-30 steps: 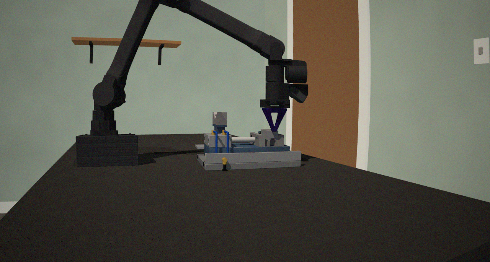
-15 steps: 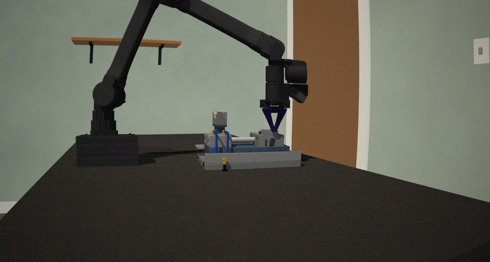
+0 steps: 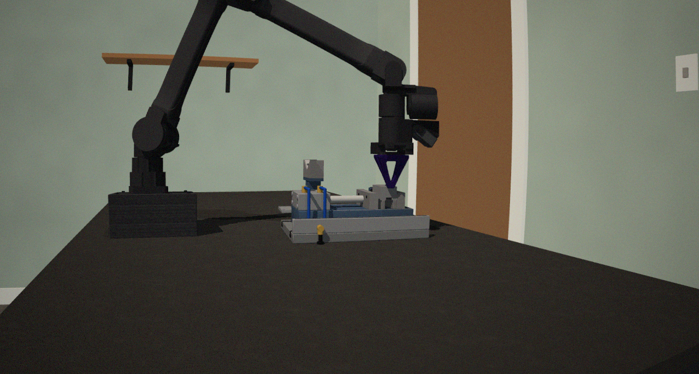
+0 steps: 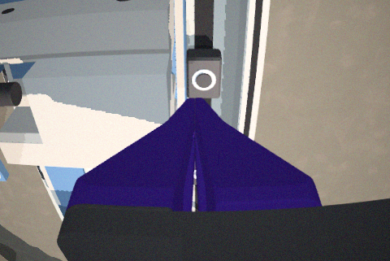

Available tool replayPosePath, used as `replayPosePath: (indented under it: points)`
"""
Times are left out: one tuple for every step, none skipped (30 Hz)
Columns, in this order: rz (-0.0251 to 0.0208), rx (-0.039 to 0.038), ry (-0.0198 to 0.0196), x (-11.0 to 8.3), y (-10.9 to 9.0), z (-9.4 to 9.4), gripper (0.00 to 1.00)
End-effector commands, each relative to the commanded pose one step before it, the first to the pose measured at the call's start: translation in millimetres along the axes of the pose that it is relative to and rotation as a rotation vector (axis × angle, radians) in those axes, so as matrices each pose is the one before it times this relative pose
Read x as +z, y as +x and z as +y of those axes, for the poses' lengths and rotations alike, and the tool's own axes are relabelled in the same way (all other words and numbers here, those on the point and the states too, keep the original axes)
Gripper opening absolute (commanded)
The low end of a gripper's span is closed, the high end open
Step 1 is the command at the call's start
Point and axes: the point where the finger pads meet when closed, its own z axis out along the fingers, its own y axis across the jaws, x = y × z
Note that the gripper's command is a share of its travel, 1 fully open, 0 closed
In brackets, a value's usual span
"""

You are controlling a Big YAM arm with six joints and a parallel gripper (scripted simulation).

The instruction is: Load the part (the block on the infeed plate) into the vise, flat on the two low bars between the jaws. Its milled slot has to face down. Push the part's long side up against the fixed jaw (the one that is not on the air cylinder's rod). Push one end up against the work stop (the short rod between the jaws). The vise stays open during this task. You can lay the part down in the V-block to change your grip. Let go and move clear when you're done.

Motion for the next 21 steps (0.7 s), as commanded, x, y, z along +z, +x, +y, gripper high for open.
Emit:
replayPosePath:
  points:
    - [0.00098,-0.00229,-0.00134,7.98,-6.23,5.38,0.00]
    - [-0.00047,-0.00032,0.00012,-0.29,-0.34,0.27,0.00]
    - [0.00110,-0.00047,-0.00029,0.45,0.44,0.55,0.00]
    - [0.00114,-0.00045,-0.00030,0.47,0.46,0.55,0.00]
    - [0.00000,0.00000,0.00000,0.00,0.00,0.00,0.00]
    - [0.00000,0.00000,0.00000,0.00,0.00,0.00,0.00]
    - [0.00100,0.00052,-0.00032,0.40,0.80,-0.74,0.00]
    - [-0.00128,0.00058,0.00034,-0.50,-0.64,0.17,0.00]
    - [-0.00222,0.00032,0.00058,-0.78,-1.03,0.11,0.00]
    - [0.00040,-0.00065,-0.00010,0.23,0.10,0.66,0.00]
    - [0.00131,-0.00062,-0.00034,0.54,0.53,0.63,0.00]
    - [0.00132,0.00005,-0.00036,0.54,0.64,0.32,0.00]
    - [0.00135,0.00016,-0.00036,0.55,0.65,0.33,0.00]
    - [-0.00119,-0.00002,0.00030,-0.75,-0.72,0.06,0.00]
    - [-0.00379,-0.00020,0.00099,-1.63,-1.86,-0.18,0.00]
    - [-0.00039,-0.00001,0.00009,-0.04,-0.12,0.18,0.00]
    - [0.00137,0.00050,-0.00038,0.56,0.72,0.14,0.00]
    - [0.00142,0.00075,-0.00039,0.57,0.79,0.02,0.00]
    - [0.00054,0.00057,-0.00016,0.09,0.65,0.14,0.00]
    - [-0.00001,0.00012,-0.00001,-0.14,0.42,0.30,0.00]
    - [-0.00568,-0.00072,0.00147,-2.32,-2.29,0.00,0.00]
